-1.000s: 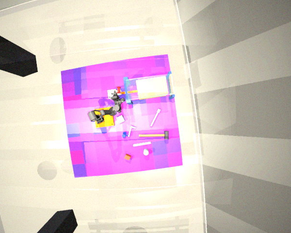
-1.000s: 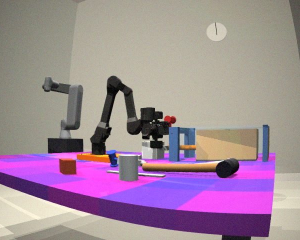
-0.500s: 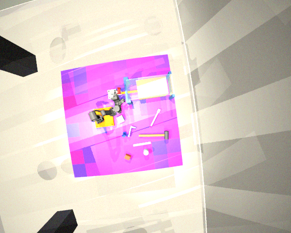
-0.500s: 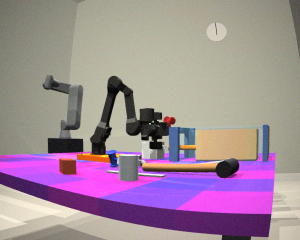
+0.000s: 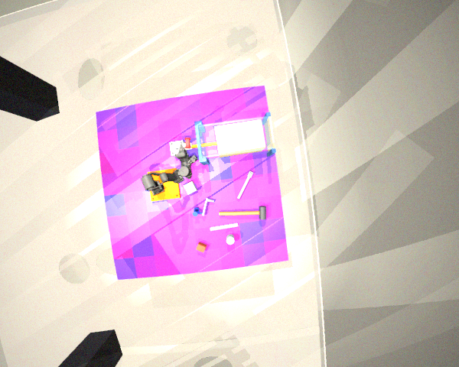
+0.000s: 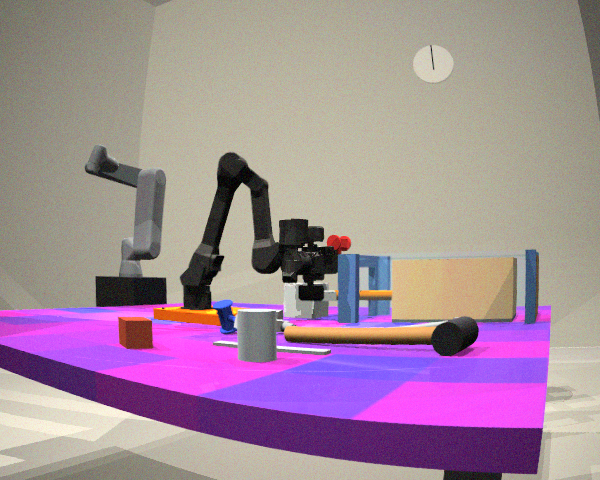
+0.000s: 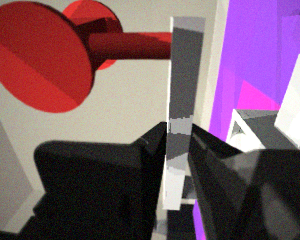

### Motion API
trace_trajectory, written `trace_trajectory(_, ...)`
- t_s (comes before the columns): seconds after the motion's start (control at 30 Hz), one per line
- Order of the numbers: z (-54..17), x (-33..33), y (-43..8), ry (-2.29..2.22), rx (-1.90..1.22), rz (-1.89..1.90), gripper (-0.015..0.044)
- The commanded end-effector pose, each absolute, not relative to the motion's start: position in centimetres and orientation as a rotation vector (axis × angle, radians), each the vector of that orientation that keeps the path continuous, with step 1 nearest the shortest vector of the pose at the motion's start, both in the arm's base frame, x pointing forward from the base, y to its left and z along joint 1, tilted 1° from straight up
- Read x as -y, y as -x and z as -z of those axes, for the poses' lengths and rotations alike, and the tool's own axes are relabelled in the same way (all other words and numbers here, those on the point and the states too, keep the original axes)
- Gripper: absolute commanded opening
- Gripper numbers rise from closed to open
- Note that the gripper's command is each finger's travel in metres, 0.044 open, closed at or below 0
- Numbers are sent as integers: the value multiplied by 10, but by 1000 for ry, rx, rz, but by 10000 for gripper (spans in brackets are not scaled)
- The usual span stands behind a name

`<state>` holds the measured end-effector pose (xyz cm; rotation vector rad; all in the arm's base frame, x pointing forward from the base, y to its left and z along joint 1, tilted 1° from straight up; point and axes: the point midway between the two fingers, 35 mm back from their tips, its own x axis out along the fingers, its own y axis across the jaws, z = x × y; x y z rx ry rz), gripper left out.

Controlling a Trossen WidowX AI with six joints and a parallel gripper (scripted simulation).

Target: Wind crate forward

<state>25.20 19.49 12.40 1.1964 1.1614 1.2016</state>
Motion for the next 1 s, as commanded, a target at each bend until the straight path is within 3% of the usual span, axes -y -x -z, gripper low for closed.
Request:
trace_trajectory(0.0,-124,-195,-252,-1197,-1159,-1203,0)
trace_trajectory(0.57,-118,-197,-253,-1196,-1164,-1203,0)
trace_trajectory(0.87,-118,-196,-252,-1200,-1168,-1199,236)
trace_trajectory(0.97,-118,-196,-252,-1200,-1168,-1199,240)
